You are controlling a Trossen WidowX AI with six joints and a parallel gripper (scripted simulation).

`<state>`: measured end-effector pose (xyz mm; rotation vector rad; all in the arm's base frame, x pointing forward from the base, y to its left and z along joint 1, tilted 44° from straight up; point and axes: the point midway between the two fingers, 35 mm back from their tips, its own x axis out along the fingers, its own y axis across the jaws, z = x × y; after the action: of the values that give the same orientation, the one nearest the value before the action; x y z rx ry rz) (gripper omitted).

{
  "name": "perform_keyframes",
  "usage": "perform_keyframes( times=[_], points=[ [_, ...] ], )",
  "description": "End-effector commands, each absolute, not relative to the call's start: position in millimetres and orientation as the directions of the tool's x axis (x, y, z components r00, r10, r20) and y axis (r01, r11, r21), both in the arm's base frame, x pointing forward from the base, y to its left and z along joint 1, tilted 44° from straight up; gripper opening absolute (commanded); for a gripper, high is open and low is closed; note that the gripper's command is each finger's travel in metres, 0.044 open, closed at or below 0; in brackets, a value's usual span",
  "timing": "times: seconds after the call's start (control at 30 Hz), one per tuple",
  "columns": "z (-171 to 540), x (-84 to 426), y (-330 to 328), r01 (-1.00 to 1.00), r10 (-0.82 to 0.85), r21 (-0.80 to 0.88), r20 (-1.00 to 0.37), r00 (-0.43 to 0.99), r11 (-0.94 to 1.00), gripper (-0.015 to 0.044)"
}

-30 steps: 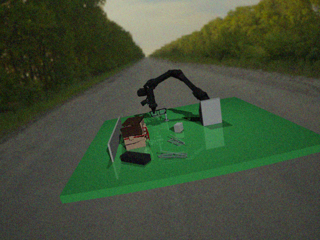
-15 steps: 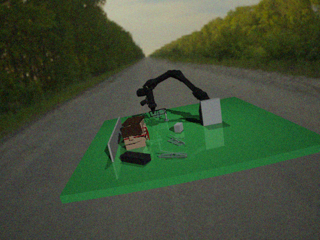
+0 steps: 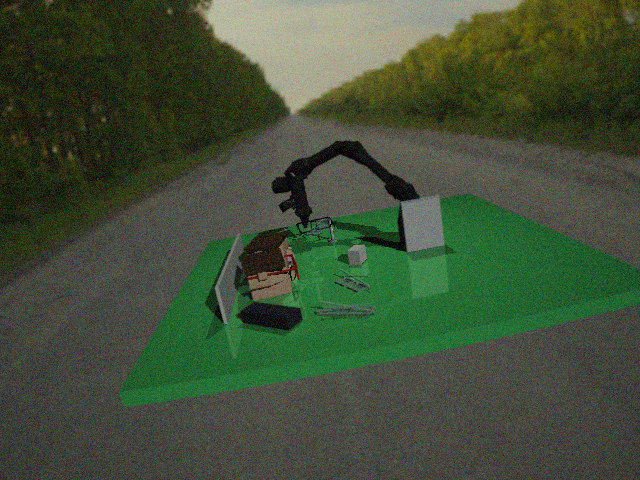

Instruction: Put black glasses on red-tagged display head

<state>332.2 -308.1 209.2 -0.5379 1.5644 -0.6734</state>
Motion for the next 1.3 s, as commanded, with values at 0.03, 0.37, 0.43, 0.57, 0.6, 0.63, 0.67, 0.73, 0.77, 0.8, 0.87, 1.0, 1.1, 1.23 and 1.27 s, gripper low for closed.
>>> perform_keyframes(
  times=[0.03,0.37,0.43,0.57,0.6,0.63,0.67,0.73,0.77,0.8,0.87,1.0,1.1,1.23,1.27],
  points=[
    [212.2,335.0,-308.6,0.056,-0.692,-0.698,-0.715,-0.098,0.714,0.0000],
    [212.3,334.8,-308.7,0.056,-0.692,-0.698,-0.715,-0.098,0.714,0.0000],
    [212.4,334.6,-308.7,0.056,-0.692,-0.698,-0.715,-0.098,0.714,0.0000],
    [212.4,334.6,-308.7,0.056,-0.692,-0.698,-0.715,-0.098,0.714,0.0000],
    [212.4,334.6,-308.7,0.056,-0.692,-0.698,-0.715,-0.098,0.714,0.0000],
    [212.4,334.6,-308.7,0.056,-0.692,-0.698,-0.715,-0.098,0.714,0.0000],
    [212.4,334.6,-308.7,0.056,-0.692,-0.698,-0.715,-0.098,0.714,0.0000],
    [212.4,334.2,-308.6,0.056,-0.692,-0.698,-0.715,-0.098,0.714,0.0000],
    [212.4,334.0,-308.6,0.056,-0.692,-0.698,-0.715,-0.098,0.714,0.0000],
    [212.4,333.7,-308.6,0.056,-0.692,-0.698,-0.715,-0.098,0.714,0.0000],
    [212.4,332.9,-308.5,0.056,-0.692,-0.698,-0.715,-0.098,0.714,0.0000],
    [212.5,331.3,-308.3,0.056,-0.692,-0.698,-0.715,-0.098,0.714,0.0000],
    [212.5,330.1,-308.2,0.056,-0.692,-0.698,-0.715,-0.098,0.714,0.0000],
    [213.3,329.0,-307.3,0.056,-0.692,-0.698,-0.715,-0.098,0.714,0.0000],
    [214.8,329.2,-305.9,0.056,-0.692,-0.698,-0.715,-0.098,0.714,0.0000]
  ],
)
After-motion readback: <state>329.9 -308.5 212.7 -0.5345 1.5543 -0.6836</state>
